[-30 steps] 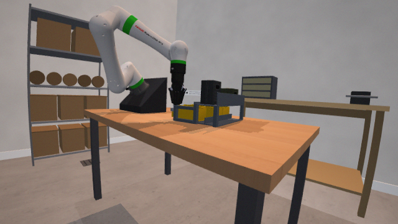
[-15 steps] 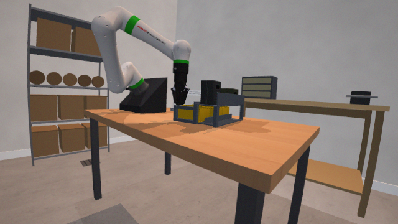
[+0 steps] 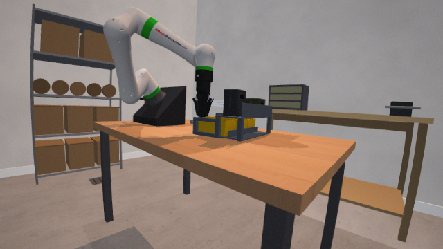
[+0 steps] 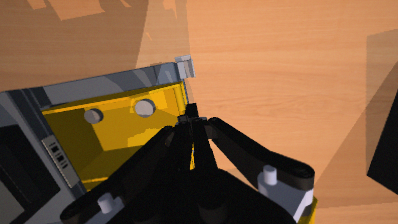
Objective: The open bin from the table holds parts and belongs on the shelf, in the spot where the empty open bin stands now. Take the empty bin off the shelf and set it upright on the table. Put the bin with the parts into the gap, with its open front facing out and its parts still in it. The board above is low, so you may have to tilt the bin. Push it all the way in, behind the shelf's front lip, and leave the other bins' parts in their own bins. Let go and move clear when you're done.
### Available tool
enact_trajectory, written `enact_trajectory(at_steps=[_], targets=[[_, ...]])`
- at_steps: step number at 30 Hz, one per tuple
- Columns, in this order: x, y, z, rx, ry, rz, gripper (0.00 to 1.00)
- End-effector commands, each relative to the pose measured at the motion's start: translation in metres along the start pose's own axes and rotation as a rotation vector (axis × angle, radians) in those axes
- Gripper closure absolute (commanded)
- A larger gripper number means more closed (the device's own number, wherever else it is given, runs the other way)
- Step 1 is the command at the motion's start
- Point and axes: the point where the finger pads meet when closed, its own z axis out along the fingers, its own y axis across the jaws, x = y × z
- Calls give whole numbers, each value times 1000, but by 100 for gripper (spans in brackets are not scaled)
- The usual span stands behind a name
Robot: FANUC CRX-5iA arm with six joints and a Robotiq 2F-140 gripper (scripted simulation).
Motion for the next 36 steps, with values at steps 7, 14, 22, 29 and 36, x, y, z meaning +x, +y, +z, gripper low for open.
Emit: enact_trajectory(at_steps=[7, 14, 22, 29, 36], targets=[[0, -6, -1, 2, 0, 0, 90], [0, -9, -1, 2, 0, 0, 90], [0, -10, -1, 2, 0, 0, 90], [0, -10, -1, 2, 0, 0, 90], [0, -10, -1, 2, 0, 0, 90]])
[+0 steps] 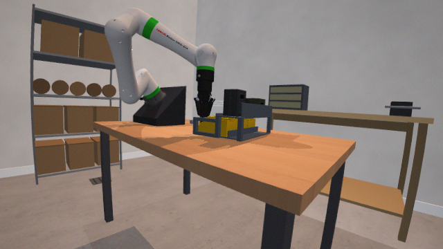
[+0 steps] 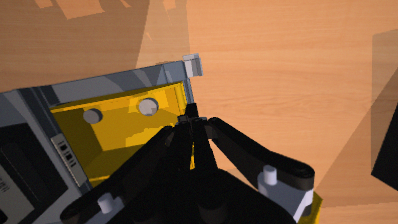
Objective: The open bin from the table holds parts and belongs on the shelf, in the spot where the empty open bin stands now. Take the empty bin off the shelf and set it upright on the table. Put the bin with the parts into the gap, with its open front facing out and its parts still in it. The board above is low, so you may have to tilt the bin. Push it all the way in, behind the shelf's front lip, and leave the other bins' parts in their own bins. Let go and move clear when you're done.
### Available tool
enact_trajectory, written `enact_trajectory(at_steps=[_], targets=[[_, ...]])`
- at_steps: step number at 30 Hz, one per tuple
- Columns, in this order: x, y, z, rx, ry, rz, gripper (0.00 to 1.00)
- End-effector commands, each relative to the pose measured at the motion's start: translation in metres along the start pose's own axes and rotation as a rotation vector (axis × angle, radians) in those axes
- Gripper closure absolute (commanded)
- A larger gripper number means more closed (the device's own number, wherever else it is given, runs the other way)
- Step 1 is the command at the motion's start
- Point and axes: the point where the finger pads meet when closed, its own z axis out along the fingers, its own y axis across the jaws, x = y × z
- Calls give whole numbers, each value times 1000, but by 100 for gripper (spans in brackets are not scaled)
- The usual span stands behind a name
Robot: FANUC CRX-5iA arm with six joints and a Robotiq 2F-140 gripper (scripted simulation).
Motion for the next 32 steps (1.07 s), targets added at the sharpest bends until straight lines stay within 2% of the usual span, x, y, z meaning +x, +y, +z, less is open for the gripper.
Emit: enact_trajectory(at_steps=[1, 32], targets=[[0, -1, -1, 2, 0, 0, 90], [0, 19, -22, 2, 0, 0, 90]])
